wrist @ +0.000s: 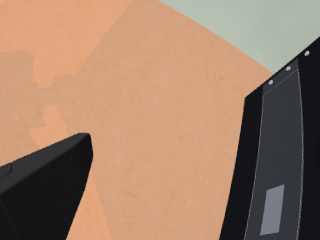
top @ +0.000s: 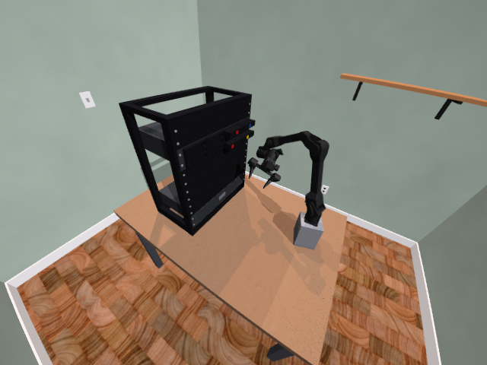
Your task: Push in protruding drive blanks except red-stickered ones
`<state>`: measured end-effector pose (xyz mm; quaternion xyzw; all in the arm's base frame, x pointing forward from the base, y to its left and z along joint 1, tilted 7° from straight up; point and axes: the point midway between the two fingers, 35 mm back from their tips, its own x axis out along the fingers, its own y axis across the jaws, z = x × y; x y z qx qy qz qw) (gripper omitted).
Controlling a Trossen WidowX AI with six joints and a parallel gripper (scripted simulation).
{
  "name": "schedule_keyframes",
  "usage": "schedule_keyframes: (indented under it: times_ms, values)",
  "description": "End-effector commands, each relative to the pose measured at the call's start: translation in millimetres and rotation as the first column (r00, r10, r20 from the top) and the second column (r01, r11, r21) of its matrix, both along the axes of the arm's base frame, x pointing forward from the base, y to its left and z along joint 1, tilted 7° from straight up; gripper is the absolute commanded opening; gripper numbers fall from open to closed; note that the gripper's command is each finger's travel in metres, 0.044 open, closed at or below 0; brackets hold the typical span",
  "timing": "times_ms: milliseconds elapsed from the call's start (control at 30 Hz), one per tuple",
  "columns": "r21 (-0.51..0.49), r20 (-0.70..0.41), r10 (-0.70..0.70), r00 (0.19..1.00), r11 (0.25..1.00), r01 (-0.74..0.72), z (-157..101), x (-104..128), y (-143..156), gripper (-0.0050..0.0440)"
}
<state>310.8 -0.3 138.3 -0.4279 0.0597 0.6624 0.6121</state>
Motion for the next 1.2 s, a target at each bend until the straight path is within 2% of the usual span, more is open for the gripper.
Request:
schedule_keyframes:
  times_ms: [0, 667, 933, 1167]
  values:
    - [-0.008, 0.022, 0.0, 1.0, 1.0, 0.0, 6, 1, 0, 0.044]
    - [-0.026, 0.074, -0.041, 0.996, 0.999, 0.043, 14, -2, -1, 0.044]
    - [-0.051, 0.18, -0.119, 0.976, 0.99, 0.13, 31, -9, 0, 0.044]
    - [-0.07, 0.318, -0.211, 0.924, 0.967, 0.245, 53, -19, 1, 0.044]
